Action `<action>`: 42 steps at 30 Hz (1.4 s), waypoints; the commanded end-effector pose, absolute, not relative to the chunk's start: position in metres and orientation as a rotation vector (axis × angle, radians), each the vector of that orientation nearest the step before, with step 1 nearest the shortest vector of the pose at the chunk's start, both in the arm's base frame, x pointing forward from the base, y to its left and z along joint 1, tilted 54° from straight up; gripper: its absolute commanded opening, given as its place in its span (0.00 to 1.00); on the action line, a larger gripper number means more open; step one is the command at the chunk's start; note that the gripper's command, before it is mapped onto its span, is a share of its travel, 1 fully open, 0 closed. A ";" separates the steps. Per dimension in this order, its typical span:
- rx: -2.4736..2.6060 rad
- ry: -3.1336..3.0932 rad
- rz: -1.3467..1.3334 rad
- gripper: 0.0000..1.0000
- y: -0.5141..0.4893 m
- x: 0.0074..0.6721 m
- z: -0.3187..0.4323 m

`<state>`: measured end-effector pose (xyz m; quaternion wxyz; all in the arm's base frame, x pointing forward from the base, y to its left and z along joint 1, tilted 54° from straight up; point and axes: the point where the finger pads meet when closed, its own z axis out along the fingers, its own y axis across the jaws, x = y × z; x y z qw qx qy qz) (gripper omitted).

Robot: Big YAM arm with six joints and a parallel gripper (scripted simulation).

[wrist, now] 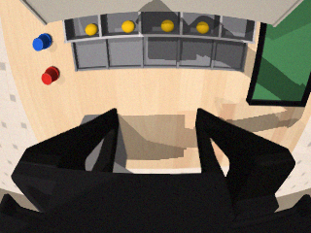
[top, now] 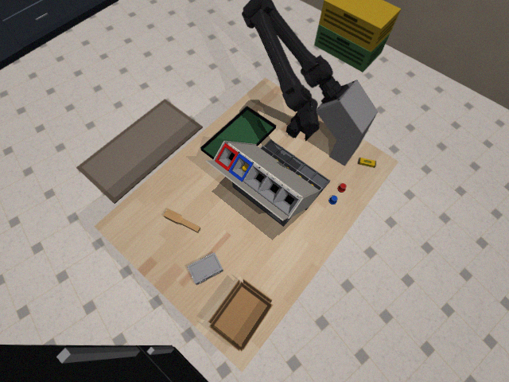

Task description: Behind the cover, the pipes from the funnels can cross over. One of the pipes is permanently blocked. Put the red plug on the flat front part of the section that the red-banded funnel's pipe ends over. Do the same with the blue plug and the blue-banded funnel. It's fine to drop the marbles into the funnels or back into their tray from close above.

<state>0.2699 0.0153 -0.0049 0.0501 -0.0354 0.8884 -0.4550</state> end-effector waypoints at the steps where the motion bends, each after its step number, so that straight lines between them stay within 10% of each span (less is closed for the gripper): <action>1: -0.111 2.685 -1.358 0.59 0.026 0.279 -0.004; 18: -0.106 2.699 -1.373 0.59 0.019 0.274 -0.004; 19: -0.106 2.699 -1.373 0.87 0.019 0.274 -0.004; 42: -0.106 2.699 -1.373 0.87 0.019 0.274 -0.004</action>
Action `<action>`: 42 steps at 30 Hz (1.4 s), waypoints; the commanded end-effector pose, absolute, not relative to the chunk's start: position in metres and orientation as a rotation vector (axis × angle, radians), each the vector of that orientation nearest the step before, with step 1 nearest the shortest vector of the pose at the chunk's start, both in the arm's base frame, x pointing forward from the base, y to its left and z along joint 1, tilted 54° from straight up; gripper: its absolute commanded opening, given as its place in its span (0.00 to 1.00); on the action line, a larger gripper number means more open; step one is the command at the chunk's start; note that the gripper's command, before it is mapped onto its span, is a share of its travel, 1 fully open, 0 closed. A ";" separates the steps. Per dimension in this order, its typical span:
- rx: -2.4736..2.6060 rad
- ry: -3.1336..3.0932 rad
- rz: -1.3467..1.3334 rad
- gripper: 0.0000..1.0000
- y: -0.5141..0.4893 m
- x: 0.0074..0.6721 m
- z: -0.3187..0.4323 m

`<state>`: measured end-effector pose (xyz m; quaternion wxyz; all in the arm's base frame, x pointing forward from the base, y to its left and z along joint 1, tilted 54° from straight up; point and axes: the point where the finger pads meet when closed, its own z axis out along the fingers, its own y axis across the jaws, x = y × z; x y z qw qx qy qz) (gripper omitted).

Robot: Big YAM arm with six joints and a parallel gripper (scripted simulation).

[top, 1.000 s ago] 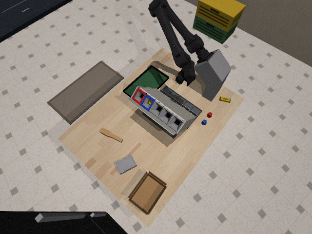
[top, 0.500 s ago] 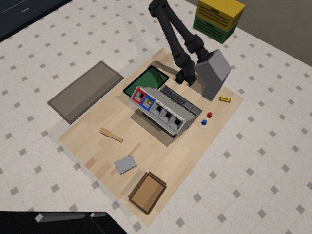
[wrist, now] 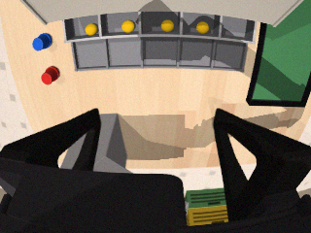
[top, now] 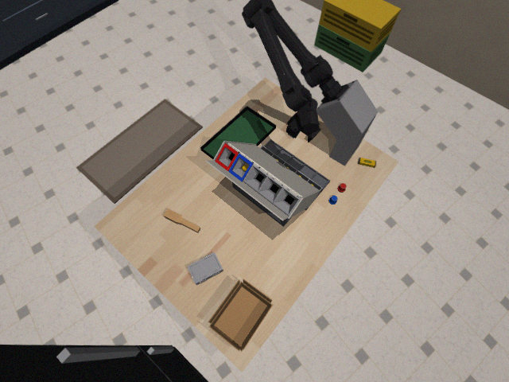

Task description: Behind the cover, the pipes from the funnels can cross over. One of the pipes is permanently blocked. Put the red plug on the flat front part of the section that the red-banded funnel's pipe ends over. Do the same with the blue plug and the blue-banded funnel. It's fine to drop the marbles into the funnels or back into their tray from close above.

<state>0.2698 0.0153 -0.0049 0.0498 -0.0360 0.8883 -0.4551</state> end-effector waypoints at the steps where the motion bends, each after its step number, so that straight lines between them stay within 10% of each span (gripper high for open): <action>1: -0.106 2.699 -1.373 0.87 0.019 0.274 -0.004; 42: -0.131 2.710 -1.407 0.87 0.012 0.275 -0.165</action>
